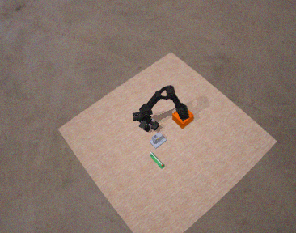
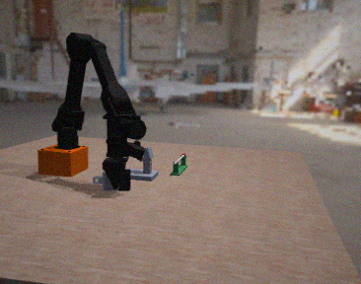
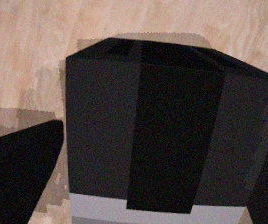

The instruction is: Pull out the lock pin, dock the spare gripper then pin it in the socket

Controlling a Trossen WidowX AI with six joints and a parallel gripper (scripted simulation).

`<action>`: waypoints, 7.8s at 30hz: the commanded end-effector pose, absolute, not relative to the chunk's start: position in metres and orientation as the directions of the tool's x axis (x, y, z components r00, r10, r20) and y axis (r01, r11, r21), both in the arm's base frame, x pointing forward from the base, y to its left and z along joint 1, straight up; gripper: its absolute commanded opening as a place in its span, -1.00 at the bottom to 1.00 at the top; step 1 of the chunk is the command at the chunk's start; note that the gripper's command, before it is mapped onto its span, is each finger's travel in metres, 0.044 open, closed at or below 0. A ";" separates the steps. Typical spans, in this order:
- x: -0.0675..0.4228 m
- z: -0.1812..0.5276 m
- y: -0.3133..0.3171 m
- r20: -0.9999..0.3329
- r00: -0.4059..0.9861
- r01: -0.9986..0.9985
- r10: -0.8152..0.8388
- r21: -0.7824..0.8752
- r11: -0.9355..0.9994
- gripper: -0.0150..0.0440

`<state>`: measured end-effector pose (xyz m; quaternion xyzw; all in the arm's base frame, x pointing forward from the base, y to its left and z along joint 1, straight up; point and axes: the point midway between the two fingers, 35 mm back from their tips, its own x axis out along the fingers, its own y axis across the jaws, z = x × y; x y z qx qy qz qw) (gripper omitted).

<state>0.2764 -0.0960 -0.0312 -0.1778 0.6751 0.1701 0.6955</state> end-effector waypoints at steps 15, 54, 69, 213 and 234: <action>0.276 -0.030 -0.096 -1.000 0.030 -0.473 -0.008 -0.021 0.881 -0.25; 0.268 0.013 -0.096 -1.000 0.028 -0.864 -0.005 -0.027 0.502 -0.49; 0.264 0.014 -0.096 -1.000 0.028 -0.987 -0.006 -0.028 0.160 -0.49; 0.237 0.017 -0.091 -1.000 -0.019 -0.437 0.016 -0.006 -0.900 1.00; 0.242 0.082 -0.093 -0.912 0.368 -0.432 -0.184 0.008 -0.902 1.00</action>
